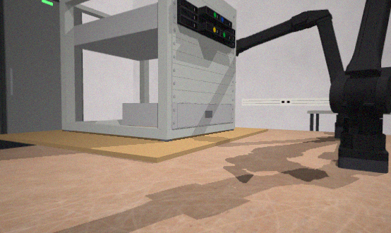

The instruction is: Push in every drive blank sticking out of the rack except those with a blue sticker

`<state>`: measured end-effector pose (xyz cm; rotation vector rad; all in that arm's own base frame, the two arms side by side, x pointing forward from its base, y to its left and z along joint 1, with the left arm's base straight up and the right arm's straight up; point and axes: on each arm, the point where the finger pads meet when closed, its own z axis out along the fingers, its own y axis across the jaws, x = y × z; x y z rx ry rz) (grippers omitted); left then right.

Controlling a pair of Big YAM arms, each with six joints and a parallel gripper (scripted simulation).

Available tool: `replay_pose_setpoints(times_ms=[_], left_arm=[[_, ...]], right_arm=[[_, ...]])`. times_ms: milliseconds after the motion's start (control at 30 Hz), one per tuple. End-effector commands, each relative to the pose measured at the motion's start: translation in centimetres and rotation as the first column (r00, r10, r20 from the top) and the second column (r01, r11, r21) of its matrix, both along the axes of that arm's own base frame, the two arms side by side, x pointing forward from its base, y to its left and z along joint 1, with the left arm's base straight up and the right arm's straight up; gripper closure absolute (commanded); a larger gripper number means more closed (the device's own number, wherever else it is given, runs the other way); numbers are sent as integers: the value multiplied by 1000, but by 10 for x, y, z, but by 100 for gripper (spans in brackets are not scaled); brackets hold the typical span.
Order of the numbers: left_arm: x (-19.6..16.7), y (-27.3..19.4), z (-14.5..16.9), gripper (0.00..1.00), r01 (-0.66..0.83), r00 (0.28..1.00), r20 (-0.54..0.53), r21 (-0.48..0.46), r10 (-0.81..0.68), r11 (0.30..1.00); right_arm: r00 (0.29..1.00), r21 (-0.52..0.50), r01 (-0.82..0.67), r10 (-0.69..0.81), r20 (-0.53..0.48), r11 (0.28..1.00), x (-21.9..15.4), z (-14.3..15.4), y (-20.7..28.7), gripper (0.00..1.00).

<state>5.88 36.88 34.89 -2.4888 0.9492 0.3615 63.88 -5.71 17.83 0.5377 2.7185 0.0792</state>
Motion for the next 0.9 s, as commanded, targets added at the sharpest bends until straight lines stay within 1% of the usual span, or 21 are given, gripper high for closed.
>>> replay_pose_setpoints(times_ms=[0,533,567,633,767,867], left_arm=[[0,2,7,0,1,1000,3,18,-2,1000],[0,2,7,0,1,1000,3,18,-2,1000],[0,2,7,0,2,1000,3,18,-2,1000],[0,2,7,0,3,1000,2,20,-3,1000],[0,9,8,0,20,1000,0,40,-20,999],[0,19,11,0,49,999,-8,77,-48,996]], right_arm=[[1000,-3,0,0,18,1000,3,7,-1,0],[1000,-3,0,0,18,1000,3,7,-1,0],[999,-6,0,0,47,1000,11,20,-1,0],[999,-6,0,0,47,1000,11,20,-1,0],[999,-6,0,0,47,1000,11,20,-1,0],[999,-6,0,0,47,1000,11,20,-1,0]])
